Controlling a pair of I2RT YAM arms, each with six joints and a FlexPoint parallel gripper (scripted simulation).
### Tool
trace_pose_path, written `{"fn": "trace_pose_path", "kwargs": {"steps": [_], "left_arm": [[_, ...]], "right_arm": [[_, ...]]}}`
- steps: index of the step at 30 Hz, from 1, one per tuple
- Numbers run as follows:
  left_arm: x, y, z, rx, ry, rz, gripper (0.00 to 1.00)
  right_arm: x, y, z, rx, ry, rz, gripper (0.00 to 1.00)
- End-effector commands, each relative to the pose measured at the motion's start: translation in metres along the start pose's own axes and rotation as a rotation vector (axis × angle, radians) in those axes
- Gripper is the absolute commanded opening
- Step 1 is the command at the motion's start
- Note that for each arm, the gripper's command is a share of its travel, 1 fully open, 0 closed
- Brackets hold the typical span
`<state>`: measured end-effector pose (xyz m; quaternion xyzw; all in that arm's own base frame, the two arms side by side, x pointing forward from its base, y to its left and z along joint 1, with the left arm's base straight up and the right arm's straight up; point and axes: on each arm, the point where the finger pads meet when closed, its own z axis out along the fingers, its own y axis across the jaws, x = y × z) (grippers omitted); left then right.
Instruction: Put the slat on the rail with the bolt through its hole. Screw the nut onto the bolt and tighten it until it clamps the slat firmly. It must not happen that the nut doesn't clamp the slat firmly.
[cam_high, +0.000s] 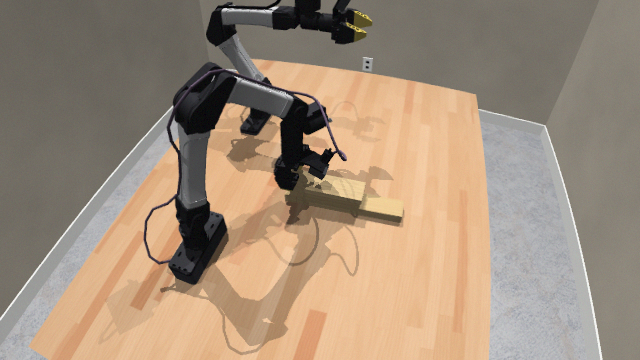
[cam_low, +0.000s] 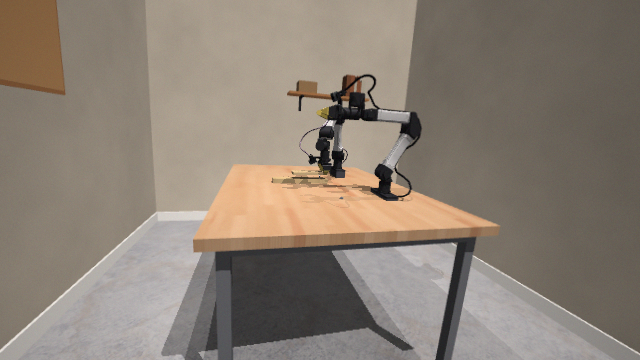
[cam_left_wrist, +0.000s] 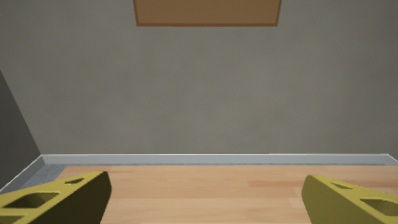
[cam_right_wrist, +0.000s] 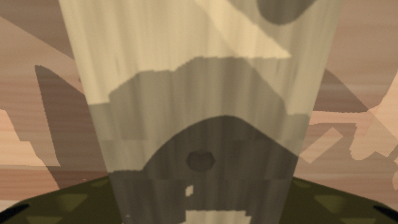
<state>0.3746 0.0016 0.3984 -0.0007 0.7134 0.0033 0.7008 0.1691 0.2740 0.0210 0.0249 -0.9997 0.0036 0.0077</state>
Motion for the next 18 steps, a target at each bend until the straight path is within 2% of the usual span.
{"fn": "trace_pose_path", "kwargs": {"steps": [1,18], "left_arm": [[-0.0071,-0.0016,0.0000,0.006,-0.027,-0.004,1.00],[-0.0071,-0.0016,0.0000,0.006,-0.027,-0.004,1.00]], "right_arm": [[-0.0100,0.0038,-0.0011,-0.007,-0.016,0.005,0.67],[-0.0093,0.0031,-0.0042,-0.013,-0.020,0.006,0.67]]}}
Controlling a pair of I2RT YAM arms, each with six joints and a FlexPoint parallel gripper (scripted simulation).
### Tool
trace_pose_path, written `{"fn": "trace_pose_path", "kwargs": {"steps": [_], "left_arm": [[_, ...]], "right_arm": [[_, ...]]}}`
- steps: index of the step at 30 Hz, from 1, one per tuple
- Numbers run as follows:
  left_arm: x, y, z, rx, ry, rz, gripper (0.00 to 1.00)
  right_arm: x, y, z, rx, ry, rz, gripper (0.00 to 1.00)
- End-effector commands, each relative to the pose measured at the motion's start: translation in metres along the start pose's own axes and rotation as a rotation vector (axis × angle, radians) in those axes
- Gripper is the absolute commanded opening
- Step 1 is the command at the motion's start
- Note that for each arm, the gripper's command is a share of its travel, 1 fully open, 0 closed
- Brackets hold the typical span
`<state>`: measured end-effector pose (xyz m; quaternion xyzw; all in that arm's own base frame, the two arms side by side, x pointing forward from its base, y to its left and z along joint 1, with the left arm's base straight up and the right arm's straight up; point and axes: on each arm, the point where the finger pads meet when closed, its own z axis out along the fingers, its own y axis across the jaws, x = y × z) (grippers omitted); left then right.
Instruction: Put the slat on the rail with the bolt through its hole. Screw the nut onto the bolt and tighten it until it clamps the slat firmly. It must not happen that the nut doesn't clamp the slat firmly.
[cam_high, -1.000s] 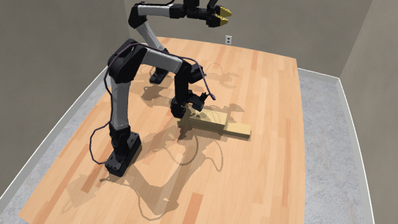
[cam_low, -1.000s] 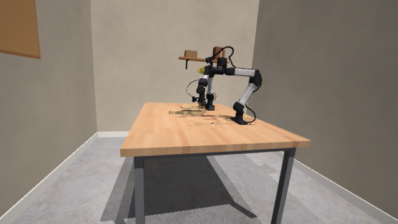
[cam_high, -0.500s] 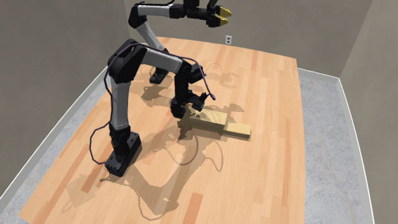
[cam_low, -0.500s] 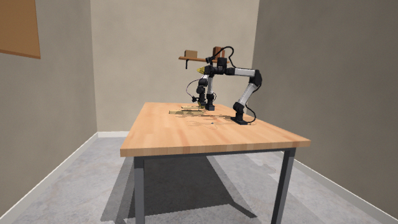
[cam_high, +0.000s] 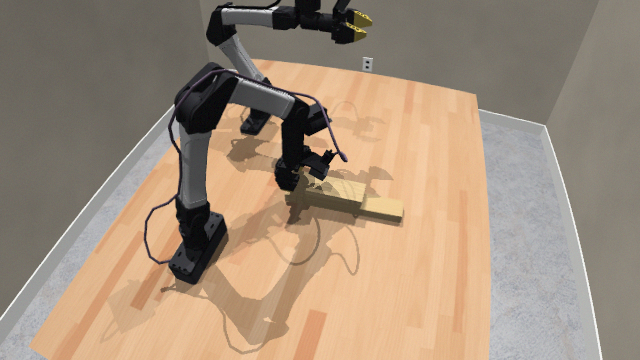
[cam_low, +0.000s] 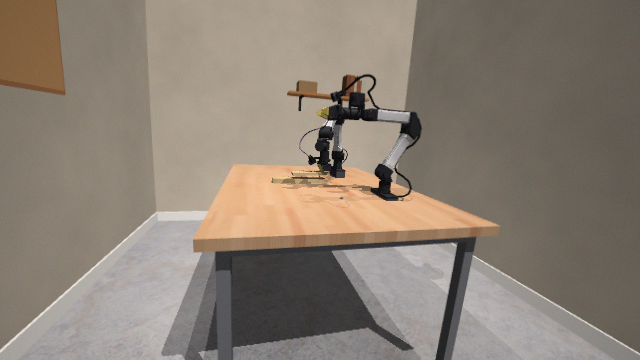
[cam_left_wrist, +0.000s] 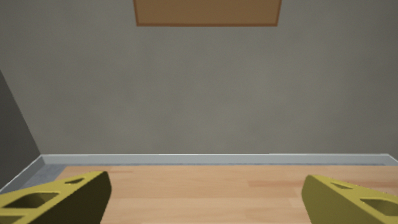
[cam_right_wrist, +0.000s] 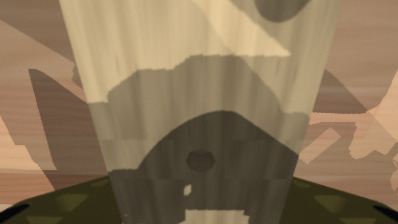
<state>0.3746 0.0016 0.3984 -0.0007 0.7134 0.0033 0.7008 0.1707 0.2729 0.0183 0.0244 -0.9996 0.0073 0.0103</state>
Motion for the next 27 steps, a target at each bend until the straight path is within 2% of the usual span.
{"fn": "trace_pose_path", "kwargs": {"steps": [1,27], "left_arm": [[-0.0071,-0.0016,0.0000,0.006,-0.027,-0.004,1.00],[-0.0071,-0.0016,0.0000,0.006,-0.027,-0.004,1.00]], "right_arm": [[-0.0077,0.0042,-0.0069,-0.020,-0.025,0.005,0.67],[-0.0061,0.0064,-0.0131,-0.036,-0.036,0.009,0.67]]}}
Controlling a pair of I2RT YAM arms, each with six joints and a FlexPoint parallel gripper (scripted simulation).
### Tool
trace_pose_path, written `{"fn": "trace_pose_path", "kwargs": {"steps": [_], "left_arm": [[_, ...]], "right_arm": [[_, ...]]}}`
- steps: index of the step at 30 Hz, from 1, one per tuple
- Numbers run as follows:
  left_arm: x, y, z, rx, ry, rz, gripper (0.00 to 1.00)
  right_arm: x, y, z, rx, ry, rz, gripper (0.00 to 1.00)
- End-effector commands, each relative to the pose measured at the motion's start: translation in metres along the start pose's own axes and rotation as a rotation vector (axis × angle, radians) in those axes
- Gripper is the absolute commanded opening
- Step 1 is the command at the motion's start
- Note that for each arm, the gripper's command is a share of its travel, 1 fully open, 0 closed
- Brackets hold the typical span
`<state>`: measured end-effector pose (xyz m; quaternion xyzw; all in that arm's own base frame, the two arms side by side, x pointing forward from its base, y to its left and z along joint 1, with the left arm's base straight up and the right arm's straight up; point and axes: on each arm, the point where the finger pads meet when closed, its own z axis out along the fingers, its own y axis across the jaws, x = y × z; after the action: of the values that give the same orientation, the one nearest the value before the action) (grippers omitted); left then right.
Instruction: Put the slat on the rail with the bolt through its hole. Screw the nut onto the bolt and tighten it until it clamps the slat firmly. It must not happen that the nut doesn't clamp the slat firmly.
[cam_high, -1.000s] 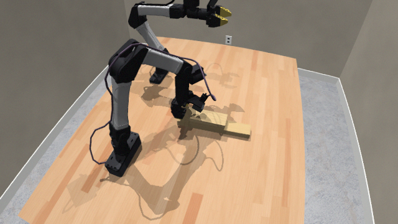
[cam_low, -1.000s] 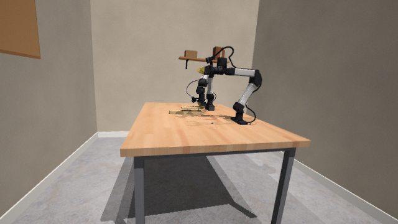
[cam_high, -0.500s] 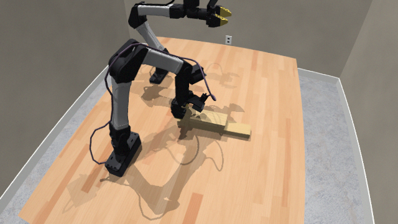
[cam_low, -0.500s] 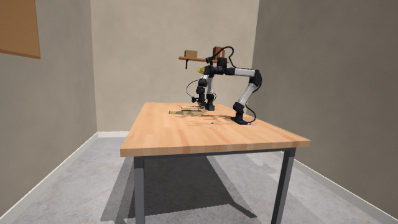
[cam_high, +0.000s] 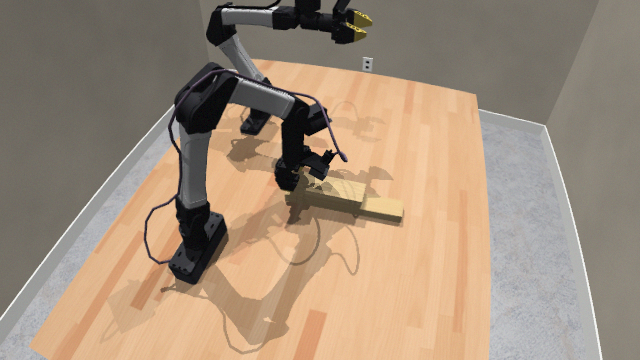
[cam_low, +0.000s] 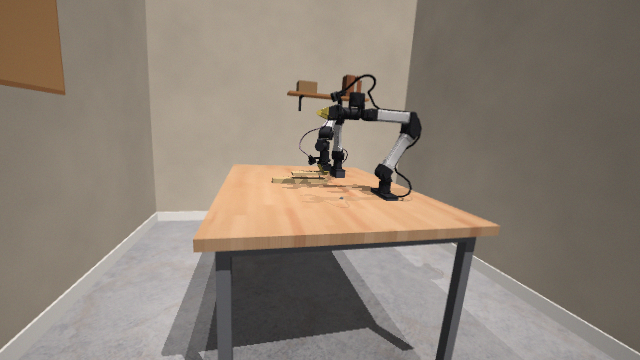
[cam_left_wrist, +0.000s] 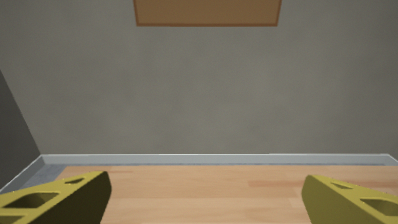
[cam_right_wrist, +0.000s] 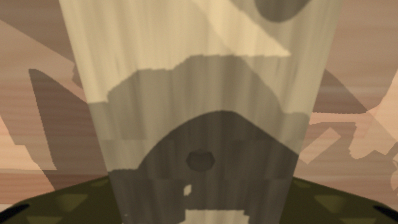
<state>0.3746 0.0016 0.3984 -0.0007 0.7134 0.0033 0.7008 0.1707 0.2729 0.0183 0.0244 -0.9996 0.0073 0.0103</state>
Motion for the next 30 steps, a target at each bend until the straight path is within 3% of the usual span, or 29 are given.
{"fn": "trace_pose_path", "kwargs": {"steps": [1,30], "left_arm": [[-0.0071,-0.0016,0.0000,0.006,-0.027,-0.004,1.00],[-0.0071,-0.0016,0.0000,0.006,-0.027,-0.004,1.00]], "right_arm": [[-0.0058,0.0066,-0.0131,-0.036,-0.036,0.008,0.67],[-0.0064,0.0099,-0.0101,-0.031,-0.033,0.006,0.67]]}}
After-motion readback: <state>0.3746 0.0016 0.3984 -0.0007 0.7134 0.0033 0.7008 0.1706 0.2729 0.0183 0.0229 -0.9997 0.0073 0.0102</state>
